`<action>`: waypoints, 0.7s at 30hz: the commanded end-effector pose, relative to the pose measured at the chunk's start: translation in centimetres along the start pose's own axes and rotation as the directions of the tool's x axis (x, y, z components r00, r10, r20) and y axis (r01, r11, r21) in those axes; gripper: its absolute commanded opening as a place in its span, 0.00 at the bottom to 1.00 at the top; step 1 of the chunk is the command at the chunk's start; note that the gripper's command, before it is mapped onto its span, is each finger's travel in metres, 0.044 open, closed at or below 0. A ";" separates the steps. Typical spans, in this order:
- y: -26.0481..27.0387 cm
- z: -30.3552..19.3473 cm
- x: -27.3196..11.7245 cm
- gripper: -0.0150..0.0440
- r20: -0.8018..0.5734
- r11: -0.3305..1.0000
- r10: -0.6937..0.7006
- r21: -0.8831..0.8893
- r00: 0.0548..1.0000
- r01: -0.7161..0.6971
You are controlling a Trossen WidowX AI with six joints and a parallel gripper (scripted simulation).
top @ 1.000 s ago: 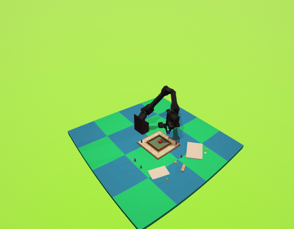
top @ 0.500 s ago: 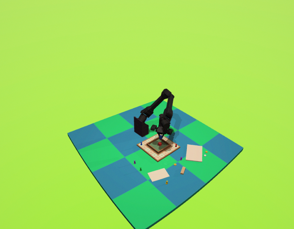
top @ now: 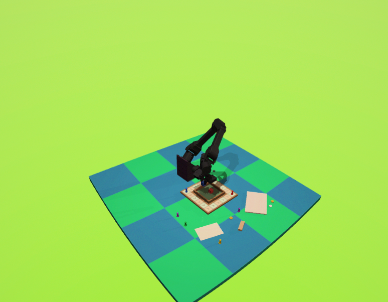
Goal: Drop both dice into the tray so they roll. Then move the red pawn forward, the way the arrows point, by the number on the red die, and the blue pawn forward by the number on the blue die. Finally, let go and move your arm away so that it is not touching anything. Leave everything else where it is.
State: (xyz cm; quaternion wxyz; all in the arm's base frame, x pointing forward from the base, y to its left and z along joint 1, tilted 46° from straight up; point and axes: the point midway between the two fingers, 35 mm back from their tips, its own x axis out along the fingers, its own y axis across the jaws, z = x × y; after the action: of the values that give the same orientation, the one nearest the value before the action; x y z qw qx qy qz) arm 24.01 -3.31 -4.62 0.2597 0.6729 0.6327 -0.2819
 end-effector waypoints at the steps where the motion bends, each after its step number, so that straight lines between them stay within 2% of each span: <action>1: -0.4 0.5 0.2 0.25 -0.002 0.999 0.000 0.048 1.000 0.001; 4: -0.5 0.5 0.3 0.25 0.017 0.999 -0.013 0.048 1.000 0.012; 11: -1.1 0.5 1.1 0.25 0.224 0.993 -0.107 0.064 0.969 0.095; 21: -1.6 0.8 1.6 0.25 0.522 0.991 -0.135 0.086 0.842 0.106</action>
State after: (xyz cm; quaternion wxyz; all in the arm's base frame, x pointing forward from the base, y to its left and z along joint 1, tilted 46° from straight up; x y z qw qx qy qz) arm 22.31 -2.48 -6.42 0.3557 0.5522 0.5961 -0.4618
